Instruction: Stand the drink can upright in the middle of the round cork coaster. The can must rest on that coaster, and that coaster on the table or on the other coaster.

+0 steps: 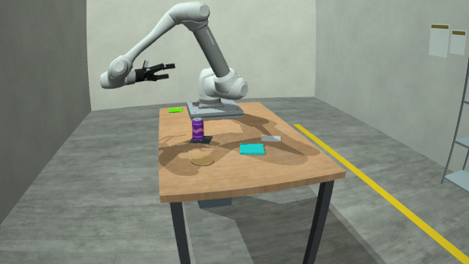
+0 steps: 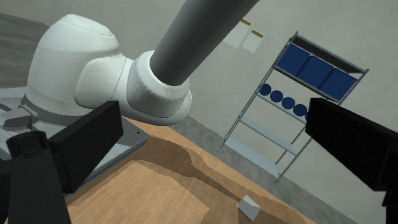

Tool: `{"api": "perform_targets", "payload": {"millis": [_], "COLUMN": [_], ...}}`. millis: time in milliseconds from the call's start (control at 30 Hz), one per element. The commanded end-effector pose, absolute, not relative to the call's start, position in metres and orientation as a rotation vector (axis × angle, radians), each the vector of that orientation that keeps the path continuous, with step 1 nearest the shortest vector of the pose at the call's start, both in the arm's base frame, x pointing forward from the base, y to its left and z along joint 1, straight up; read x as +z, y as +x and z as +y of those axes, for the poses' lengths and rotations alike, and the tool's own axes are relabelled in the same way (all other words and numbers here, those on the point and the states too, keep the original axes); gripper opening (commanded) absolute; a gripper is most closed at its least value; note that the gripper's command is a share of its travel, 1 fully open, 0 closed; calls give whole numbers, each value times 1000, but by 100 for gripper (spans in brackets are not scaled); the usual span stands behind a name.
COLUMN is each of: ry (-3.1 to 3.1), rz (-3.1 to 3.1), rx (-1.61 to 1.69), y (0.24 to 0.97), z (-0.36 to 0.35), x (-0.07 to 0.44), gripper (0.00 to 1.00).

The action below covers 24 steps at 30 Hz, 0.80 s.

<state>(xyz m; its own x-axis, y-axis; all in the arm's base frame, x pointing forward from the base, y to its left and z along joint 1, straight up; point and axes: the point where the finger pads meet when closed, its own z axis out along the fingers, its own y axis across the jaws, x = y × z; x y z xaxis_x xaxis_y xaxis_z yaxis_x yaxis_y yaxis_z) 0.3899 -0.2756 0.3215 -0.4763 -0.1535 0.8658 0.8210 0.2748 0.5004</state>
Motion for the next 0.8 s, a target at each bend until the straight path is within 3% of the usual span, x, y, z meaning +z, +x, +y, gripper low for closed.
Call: {"api": "perform_targets", "payload": {"millis": [0, 767], "ry": [-624, -477], "rz": [-1643, -1778], "rx": [-1355, -1309], "y": [390, 402], "z": [-276, -265], "x": [322, 311], "gripper": [100, 100]}}
